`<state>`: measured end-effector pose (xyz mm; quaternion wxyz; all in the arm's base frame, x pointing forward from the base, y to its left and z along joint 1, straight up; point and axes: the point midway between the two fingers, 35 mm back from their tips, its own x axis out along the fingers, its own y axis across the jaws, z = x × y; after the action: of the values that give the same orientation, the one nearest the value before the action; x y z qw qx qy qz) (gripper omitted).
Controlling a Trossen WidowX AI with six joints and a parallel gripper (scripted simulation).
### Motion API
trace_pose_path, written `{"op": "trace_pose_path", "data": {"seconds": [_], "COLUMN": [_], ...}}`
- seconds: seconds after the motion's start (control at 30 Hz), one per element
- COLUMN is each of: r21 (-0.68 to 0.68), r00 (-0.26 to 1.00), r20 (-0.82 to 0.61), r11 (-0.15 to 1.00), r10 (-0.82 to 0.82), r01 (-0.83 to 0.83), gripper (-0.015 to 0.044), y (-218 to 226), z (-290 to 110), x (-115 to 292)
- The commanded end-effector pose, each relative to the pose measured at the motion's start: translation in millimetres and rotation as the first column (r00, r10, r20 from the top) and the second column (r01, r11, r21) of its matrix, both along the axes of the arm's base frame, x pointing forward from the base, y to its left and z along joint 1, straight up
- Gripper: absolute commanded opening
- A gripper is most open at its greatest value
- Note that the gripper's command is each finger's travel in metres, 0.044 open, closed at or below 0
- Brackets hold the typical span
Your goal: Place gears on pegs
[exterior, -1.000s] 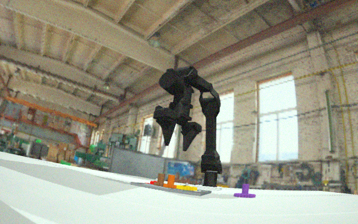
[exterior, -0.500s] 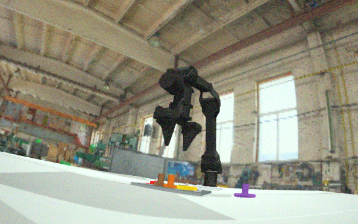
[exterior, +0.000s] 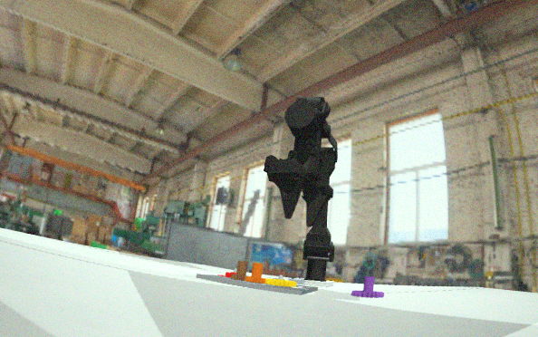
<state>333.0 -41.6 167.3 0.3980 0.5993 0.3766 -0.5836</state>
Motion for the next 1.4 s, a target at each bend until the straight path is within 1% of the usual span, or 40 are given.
{"op": "trace_pose_path", "data": {"seconds": [0.0, 0.2, 0.4, 0.5, 1.37], "r21": [-0.002, 0.018, 0.034, 0.038, 0.038], "r00": [1.000, 1.000, 0.999, 0.999, 0.998], "r20": [0.015, 0.008, -0.007, -0.014, -0.015], "r11": [1.000, 1.000, 0.999, 0.998, 0.998], "r10": [0.027, -0.003, -0.039, -0.052, -0.053], "r01": [-0.027, 0.003, 0.039, 0.052, 0.053], "gripper": [0.0440, 0.0440, 0.0440, 0.0440, 0.0440], "y": [52.7, 136.6, 216.6, 242.2, 243.9], "z": [9.5, 18.4, 28.1, 31.7, 32.0], "x": [-2.5, -23.9, -71.0, -94.3, -96.0]}}
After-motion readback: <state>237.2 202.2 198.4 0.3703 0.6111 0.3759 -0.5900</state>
